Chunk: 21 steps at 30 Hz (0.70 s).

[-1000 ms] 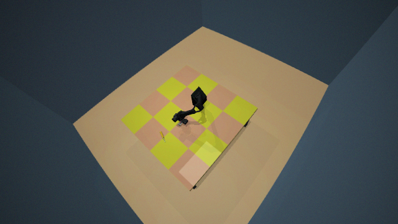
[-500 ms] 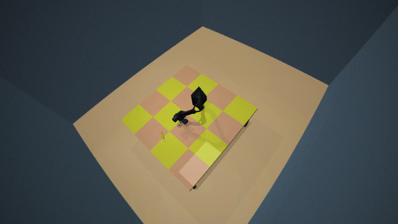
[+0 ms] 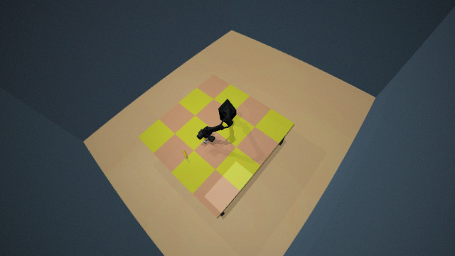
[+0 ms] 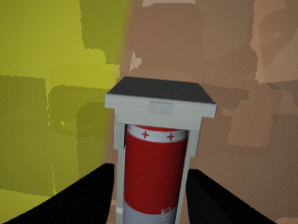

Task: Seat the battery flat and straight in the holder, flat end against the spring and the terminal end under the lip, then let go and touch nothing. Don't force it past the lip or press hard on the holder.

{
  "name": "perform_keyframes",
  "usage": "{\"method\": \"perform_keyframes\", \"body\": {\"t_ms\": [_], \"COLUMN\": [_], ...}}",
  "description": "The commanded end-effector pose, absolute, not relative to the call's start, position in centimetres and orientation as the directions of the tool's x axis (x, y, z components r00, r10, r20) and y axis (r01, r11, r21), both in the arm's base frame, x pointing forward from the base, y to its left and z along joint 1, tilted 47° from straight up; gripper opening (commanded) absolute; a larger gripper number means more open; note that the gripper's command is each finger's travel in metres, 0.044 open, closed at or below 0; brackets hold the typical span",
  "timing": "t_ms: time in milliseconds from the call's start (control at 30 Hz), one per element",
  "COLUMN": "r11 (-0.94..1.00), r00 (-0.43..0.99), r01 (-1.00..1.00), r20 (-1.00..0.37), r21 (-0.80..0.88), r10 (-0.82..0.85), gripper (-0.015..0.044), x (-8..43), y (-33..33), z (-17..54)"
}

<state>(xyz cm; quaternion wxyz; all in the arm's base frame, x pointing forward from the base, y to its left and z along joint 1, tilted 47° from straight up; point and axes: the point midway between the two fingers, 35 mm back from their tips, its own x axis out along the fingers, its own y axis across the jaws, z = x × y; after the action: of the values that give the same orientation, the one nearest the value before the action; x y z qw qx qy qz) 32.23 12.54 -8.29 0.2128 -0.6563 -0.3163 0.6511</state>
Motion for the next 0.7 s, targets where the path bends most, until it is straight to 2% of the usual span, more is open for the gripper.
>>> {"method": "perform_keyframes", "body": {"t_ms": [0,300,633,667], "r11": [-0.71,-0.71,-0.712,-0.712], "r00": [-0.047,-0.046,-0.045,-0.045], "r01": [0.137,0.141,0.148,0.145], "r20": [-0.721,-0.721,-0.724,-0.724], "r21": [-0.691,-0.69,-0.686,-0.687], "r10": [0.692,0.692,0.688,0.689], "gripper": [0.0171,0.0171,0.0433,0.044], "x": [32.3,32.4,33.0,32.9], "y": [12.2,11.5,6.7,6.3], "z": [-8.0,-7.3,-2.9,-2.6]}}
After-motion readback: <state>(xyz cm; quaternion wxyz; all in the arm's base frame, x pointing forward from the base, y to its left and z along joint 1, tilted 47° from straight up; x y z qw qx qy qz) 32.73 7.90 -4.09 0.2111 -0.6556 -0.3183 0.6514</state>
